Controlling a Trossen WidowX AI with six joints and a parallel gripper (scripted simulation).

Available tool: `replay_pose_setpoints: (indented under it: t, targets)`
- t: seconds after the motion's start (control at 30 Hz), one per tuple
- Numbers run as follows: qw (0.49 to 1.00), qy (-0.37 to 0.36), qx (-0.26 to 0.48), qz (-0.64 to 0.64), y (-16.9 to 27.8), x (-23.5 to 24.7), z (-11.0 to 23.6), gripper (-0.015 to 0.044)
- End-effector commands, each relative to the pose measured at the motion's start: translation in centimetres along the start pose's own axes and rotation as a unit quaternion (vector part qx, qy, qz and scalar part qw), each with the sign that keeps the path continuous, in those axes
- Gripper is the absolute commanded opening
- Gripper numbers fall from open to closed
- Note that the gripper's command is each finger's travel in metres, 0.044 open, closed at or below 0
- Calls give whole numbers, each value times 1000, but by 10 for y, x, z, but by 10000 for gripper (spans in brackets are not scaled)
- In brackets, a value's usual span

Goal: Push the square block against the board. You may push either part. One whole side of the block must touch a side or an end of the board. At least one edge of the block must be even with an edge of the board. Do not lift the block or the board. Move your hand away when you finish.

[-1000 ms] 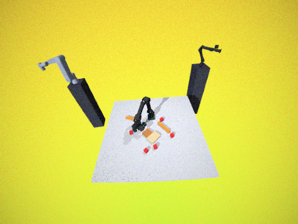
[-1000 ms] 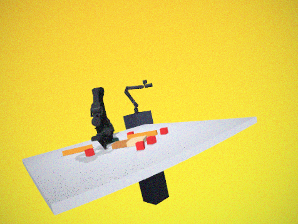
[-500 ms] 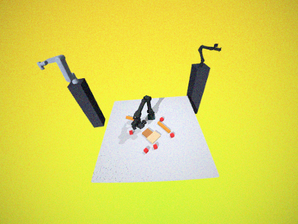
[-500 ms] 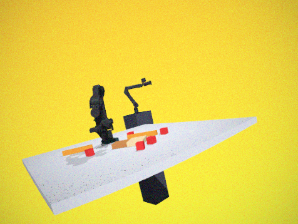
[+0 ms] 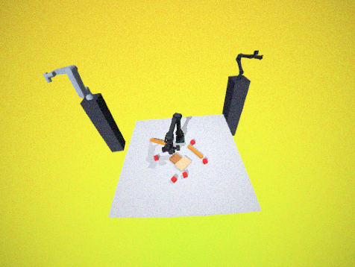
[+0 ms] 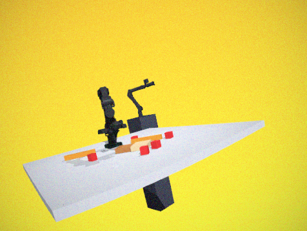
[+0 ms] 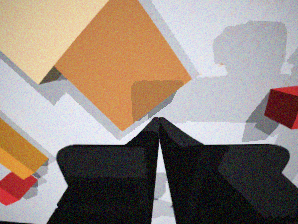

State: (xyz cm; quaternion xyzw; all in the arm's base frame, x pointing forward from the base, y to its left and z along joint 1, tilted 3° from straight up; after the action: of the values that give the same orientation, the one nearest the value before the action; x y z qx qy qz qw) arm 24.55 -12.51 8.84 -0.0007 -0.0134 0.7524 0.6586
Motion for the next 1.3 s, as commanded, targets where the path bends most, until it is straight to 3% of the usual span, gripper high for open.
replay_pose_setpoints:
  t: [0.0,0.7,0.97,1.13,1.27]
  targets:
    - [997,-6,3,-74,-2,18,-1,0]
    - [912,-9,12,-411,-6,92,0,0]
    - [901,-8,12,-433,-5,97,0,0]
    - [901,-8,12,-433,-5,98,-53,0]
    - [901,-8,12,-433,-4,98,-56,0]
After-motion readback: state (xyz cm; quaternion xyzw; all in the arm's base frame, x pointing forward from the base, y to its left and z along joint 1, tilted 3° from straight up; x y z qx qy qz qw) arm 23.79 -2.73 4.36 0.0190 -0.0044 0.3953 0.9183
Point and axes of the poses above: the point midway between the two fingers, 35 mm back from their tips, its own z axis back along the fingers, its own x axis across the jaws, y = z × x, the point moved 2 cm from there along z, back along the fingers, and after that the axes turned 8 degrees about z, right-handed, at the moved point
